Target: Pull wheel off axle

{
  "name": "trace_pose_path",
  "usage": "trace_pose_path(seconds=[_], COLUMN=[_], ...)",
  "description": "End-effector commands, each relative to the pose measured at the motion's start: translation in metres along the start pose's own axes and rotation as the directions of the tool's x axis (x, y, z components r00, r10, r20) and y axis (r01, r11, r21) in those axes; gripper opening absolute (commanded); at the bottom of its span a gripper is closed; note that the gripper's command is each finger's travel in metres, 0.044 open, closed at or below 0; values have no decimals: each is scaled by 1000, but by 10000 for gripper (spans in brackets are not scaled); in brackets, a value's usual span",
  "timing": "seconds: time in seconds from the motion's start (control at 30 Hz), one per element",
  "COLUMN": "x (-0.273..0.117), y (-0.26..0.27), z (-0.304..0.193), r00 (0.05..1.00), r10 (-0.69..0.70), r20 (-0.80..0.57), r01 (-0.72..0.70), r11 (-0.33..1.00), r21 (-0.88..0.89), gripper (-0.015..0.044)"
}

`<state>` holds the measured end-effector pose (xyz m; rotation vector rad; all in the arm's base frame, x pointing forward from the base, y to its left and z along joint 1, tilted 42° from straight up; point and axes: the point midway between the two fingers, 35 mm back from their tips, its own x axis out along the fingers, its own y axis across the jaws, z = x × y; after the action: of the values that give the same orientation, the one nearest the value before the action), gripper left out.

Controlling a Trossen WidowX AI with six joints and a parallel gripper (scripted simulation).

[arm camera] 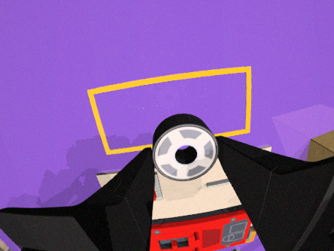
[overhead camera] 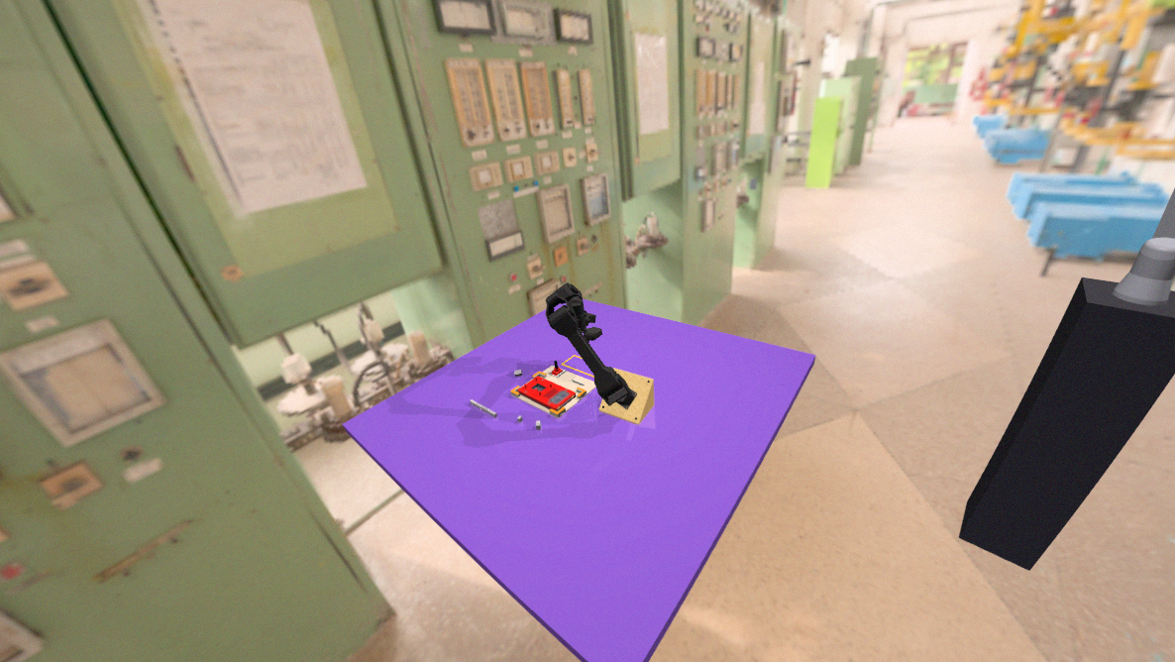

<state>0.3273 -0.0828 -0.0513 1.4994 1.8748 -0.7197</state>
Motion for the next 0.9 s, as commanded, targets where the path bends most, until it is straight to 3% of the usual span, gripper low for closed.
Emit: trace_pose_path(seconds=[0.0, 0.37, 0.5, 0.87], x=[18, 76, 80, 75], y=[0, -2, -2, -2], z=[0, -2, -3, -3], r00=[1000, 1000, 1000, 1000], r10=[-3, -2, -2, -10], r20=[-6, -9, -9, -9], r01=[3, 2, 2, 10], r11=[1000, 1000, 1000, 1000], r21=[5, 4, 4, 0], gripper=[0, 0, 0, 289])
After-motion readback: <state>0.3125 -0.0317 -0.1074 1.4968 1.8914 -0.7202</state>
